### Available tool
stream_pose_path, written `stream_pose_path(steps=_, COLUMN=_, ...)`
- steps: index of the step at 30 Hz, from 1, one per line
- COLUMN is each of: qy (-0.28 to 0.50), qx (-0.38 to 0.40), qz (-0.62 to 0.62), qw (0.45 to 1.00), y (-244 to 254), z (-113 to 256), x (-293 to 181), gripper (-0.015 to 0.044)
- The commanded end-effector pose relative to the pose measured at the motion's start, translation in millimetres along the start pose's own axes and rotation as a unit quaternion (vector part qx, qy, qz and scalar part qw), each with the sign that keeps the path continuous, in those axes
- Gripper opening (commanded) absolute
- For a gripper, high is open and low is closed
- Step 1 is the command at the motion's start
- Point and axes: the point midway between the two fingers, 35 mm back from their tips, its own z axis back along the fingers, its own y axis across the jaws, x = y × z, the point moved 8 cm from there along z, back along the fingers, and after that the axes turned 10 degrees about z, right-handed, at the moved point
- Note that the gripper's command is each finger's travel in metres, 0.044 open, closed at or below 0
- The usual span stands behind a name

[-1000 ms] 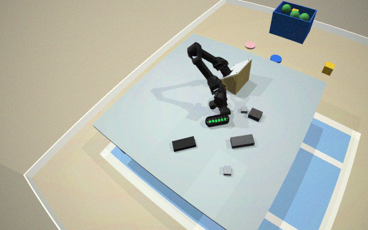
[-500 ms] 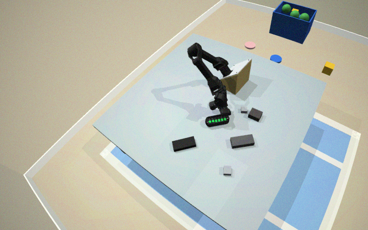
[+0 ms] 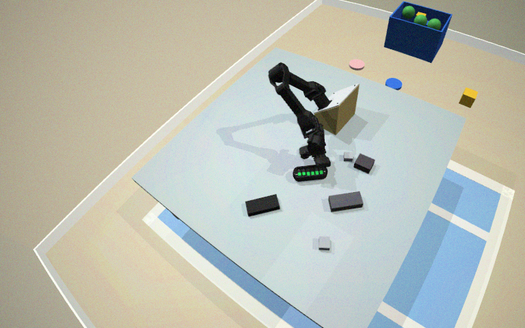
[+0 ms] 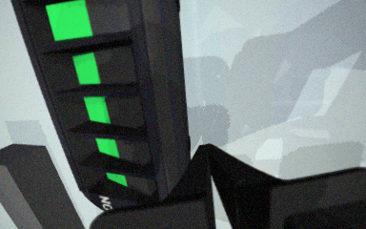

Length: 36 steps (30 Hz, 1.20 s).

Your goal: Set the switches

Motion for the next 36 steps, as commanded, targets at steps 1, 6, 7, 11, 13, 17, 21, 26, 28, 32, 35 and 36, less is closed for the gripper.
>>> stream_pose_path(steps=1, qy=-0.002, qx=0.005, qz=-0.004, qw=1.0, y=7.9, z=-1.3, x=2.4, gripper=0.0)
stream_pose_path(steps=6, qy=-0.002, qx=0.005, qz=-0.005, qw=1.0, y=13.1, z=-2.8, x=3.8, gripper=0.0)
stream_pose_path(steps=7, qy=-0.002, qx=0.005, qz=-0.005, qw=1.0, y=14.2, z=-3.1, x=4.2, gripper=0.0)
stream_pose_path(steps=11, qy=-0.002, qx=0.005, qz=-0.005, qw=1.0, y=18.2, z=-4.3, x=5.6, gripper=0.0)
stream_pose_path(steps=13, qy=-0.002, qx=0.005, qz=-0.005, qw=1.0, y=20.3, z=-4.9, x=6.4, gripper=0.0)
stream_pose_path(steps=17, qy=-0.002, qx=0.005, qz=-0.005, qw=1.0, y=23.9, z=-5.9, x=7.6, gripper=0.0)
stream_pose_path(steps=21, qy=-0.002, qx=0.005, qz=-0.005, qw=1.0, y=27.2, z=-6.9, x=9.0, gripper=0.0)
stream_pose_path(steps=26, qy=-0.002, qx=0.005, qz=-0.005, qw=1.0, y=31.4, z=-8.1, x=10.9, gripper=0.0)
stream_pose_path(steps=28, qy=-0.002, qx=0.005, qz=-0.005, qw=1.0, y=33.1, z=-8.6, x=11.8, gripper=0.0)
stream_pose_path(steps=32, qy=-0.002, qx=0.006, qz=-0.005, qw=1.0, y=36.7, z=-9.7, x=13.7, gripper=0.0)
stream_pose_path(steps=35, qy=-0.002, qx=0.006, qz=-0.005, qw=1.0, y=39.6, z=-10.6, x=15.5, gripper=0.0)
stream_pose_path(steps=36, qy=-0.002, qx=0.006, qz=-0.005, qw=1.0, y=40.7, z=-10.9, x=16.1, gripper=0.0)
